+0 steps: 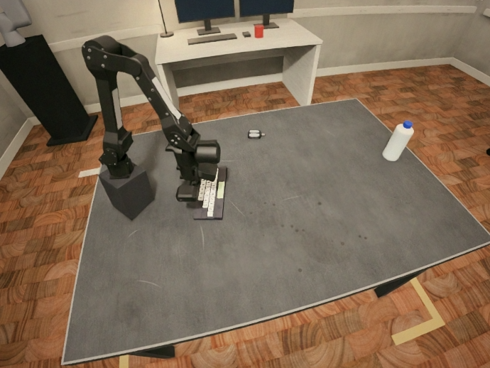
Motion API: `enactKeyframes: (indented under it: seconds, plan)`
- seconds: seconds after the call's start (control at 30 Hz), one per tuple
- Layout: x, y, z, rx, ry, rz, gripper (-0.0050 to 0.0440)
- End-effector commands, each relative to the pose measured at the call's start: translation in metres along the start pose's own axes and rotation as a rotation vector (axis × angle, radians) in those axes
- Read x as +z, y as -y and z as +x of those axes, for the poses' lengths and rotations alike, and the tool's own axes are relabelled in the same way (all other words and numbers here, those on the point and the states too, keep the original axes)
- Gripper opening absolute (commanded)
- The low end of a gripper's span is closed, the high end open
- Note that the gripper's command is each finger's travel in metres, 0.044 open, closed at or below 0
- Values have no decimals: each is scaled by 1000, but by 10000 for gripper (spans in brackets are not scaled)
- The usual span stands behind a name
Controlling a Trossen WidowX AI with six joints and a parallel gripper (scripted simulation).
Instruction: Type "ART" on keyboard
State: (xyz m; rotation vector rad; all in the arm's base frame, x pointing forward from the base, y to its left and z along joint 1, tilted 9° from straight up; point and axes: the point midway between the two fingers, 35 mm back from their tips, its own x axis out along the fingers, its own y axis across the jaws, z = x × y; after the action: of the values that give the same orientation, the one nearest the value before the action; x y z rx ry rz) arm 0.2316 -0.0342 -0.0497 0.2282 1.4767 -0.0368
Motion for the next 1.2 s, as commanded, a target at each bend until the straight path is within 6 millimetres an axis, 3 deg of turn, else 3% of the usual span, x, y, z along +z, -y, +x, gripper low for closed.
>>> enactKeyframes:
  seconds: [0.0, 0.17, 0.33, 0.57, 0.73, 0.8, 0.93, 1.07, 1.17]
  plan:
    - [12, -18, -7, -4, 37, -7, -50]
    - [10, -71, -8, 4, 37, -7, -50]
    - [7, -82, -6, 4, 29, -5, -50]
    - [4, -81, -4, 6, 21, -6, -50]
    - [28, -94, -6, 2, 18, -4, -50]
    - [28, -94, -6, 2, 18, -4, -50]
    - [55, -110, -9, 3, 19, -4, -50]
    - [58, -113, -9, 3, 19, -4, -50]
    - [52, -110, 3, -1, 7, -3, -50]
